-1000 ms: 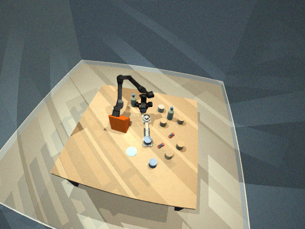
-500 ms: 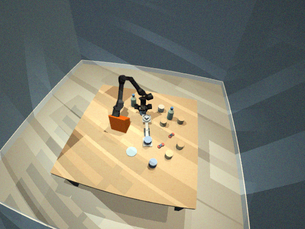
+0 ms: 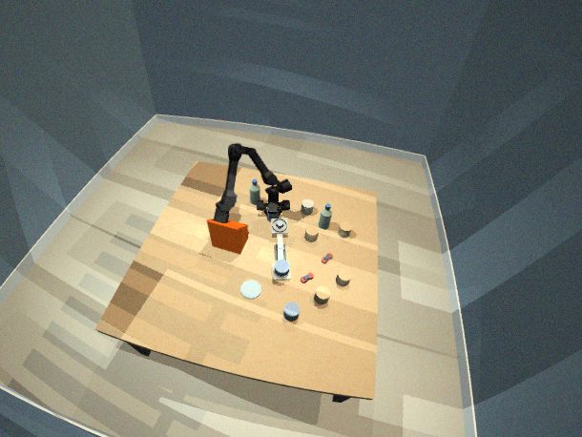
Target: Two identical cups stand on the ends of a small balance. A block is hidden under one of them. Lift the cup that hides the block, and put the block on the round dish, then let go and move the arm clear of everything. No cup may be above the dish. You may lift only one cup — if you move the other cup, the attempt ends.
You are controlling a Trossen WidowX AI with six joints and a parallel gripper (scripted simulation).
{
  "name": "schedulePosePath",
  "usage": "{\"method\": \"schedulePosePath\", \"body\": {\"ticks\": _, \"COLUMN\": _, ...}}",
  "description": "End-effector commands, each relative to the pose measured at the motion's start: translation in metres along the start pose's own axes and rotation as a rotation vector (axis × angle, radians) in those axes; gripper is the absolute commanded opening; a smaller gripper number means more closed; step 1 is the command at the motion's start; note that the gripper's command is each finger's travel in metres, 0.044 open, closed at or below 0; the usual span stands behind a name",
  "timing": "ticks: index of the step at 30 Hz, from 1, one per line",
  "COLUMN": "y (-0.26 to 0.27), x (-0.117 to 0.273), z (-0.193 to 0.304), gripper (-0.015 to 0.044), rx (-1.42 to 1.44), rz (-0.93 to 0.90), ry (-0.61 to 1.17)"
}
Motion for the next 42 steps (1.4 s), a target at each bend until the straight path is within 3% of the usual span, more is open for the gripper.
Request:
{"method": "schedulePosePath", "body": {"ticks": 1, "y": 0.000, "x": 0.000, "z": 0.000, "gripper": 0.0026, "rx": 0.000, "rz": 0.000, "ry": 0.000}}
{"method": "schedulePosePath", "body": {"ticks": 17, "y": 0.001, "x": 0.009, "z": 0.000, "gripper": 0.0440, "rx": 0.000, "rz": 0.001, "ry": -0.002}}
{"method": "schedulePosePath", "body": {"ticks": 21, "y": 0.000, "x": 0.051, "z": -0.001, "gripper": 0.0440, "rx": -0.005, "rz": 0.006, "ry": -0.008}}
{"method": "schedulePosePath", "body": {"ticks": 26, "y": -0.001, "x": 0.053, "z": -0.001, "gripper": 0.0440, "rx": -0.005, "rz": 0.006, "ry": -0.008}}
{"method": "schedulePosePath", "body": {"ticks": 33, "y": 0.010, "x": 0.069, "z": -0.026, "gripper": 0.0260, "rx": 0.030, "rz": -0.042, "ry": -0.047}}
{"method": "schedulePosePath", "body": {"ticks": 42, "y": 0.025, "x": 0.081, "z": -0.063, "gripper": 0.0260, "rx": 0.275, "rz": -0.003, "ry": -0.058}}
Point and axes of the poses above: the point midway between the two fingers, 35 mm back from their tips, its own x axis back along the fingers, its own y axis across the jaws, z = x × y, the point moved 7 cm from there along x, back along the fingers, and after that the axes turned 2 degrees about -x, right-handed, at the moved point
